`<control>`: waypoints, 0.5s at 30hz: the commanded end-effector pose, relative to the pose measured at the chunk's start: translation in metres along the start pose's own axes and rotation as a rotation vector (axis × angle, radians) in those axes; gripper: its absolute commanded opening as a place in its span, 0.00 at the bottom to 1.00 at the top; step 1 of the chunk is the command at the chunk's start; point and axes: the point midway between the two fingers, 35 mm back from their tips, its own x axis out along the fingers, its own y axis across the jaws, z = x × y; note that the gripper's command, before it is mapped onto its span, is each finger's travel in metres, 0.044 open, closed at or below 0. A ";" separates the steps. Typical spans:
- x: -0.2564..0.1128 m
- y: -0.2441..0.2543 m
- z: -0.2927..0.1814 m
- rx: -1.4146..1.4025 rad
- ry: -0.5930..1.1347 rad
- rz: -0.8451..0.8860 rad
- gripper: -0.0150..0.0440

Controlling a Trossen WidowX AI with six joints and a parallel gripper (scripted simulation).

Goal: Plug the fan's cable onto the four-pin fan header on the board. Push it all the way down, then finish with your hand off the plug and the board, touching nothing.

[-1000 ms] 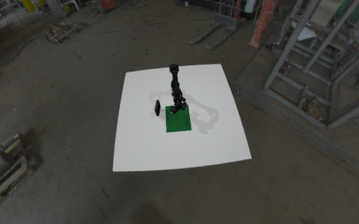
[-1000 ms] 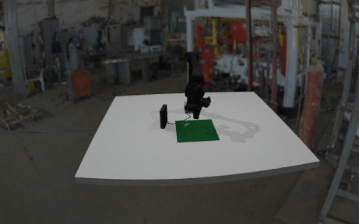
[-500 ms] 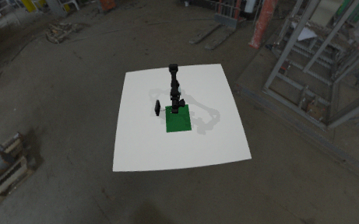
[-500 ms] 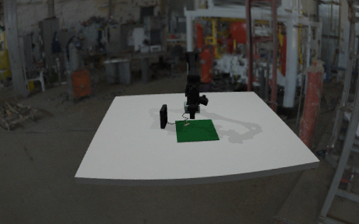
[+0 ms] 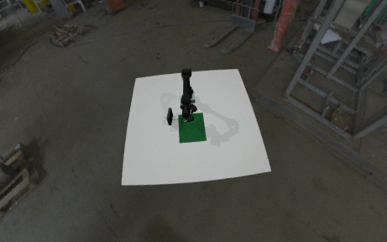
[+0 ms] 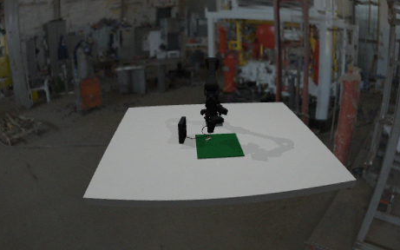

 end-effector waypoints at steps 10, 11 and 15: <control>0.000 0.013 -0.015 -0.431 0.006 0.001 0.25; 0.000 0.013 -0.015 -0.442 0.006 0.001 0.25; 0.001 0.014 -0.016 -0.482 0.006 0.001 0.25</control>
